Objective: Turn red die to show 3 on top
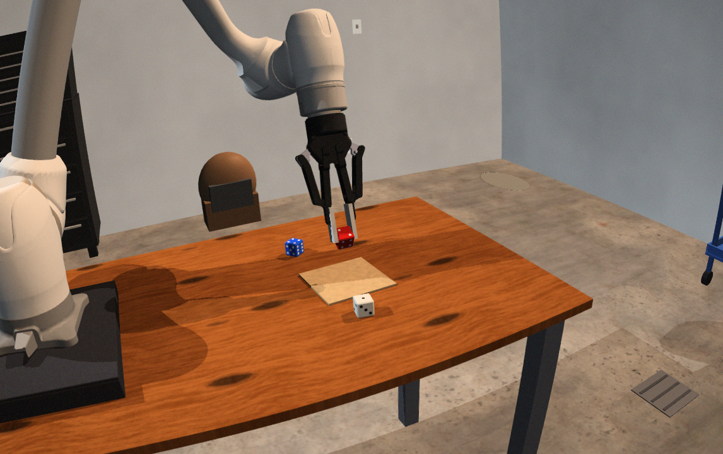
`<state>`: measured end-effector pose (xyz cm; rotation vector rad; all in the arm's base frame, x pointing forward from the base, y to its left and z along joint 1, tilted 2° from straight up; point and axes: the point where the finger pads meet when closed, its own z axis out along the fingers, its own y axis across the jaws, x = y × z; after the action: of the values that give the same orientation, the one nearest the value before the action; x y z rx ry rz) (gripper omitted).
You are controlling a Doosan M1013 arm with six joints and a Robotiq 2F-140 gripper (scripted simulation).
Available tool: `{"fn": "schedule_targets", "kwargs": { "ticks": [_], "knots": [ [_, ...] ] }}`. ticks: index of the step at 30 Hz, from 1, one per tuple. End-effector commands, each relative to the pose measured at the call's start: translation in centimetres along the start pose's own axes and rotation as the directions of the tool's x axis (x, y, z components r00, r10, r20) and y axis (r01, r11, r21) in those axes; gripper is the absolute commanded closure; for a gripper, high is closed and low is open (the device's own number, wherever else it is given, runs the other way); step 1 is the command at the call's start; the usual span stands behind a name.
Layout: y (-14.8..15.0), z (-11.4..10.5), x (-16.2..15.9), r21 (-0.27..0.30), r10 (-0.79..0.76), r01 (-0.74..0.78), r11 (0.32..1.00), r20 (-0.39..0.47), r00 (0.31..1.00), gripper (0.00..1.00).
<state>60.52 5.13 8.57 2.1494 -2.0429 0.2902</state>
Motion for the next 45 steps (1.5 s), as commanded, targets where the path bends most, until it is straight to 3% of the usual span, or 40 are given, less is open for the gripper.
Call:
{"fn": "schedule_targets", "kwargs": {
  "ticks": [1,5,12,22,29,39,45],
  "knots": [
    [0.2,0.1,0.2,-0.008,-0.003,0.004,1.000,0.033,0.999,0.84],
    [0.3,0.2,0.2,-0.016,-0.004,0.005,1.000,0.074,0.997,0.84],
    [0.1,0.1,0.5,-0.006,-0.002,0.004,1.000,0.269,0.963,0.84],
    [0.3,0.4,0.9,-0.015,0.000,0.006,1.000,0.328,0.945,0.84],
    [0.1,0.3,1.2,-0.006,0.000,0.004,1.000,0.509,0.861,0.84],
    [0.3,0.6,1.5,-0.014,0.002,0.007,1.000,0.561,0.828,0.84],
    [0.2,0.7,1.7,-0.009,0.003,0.005,1.000,0.702,0.712,0.84]
  ]
}}
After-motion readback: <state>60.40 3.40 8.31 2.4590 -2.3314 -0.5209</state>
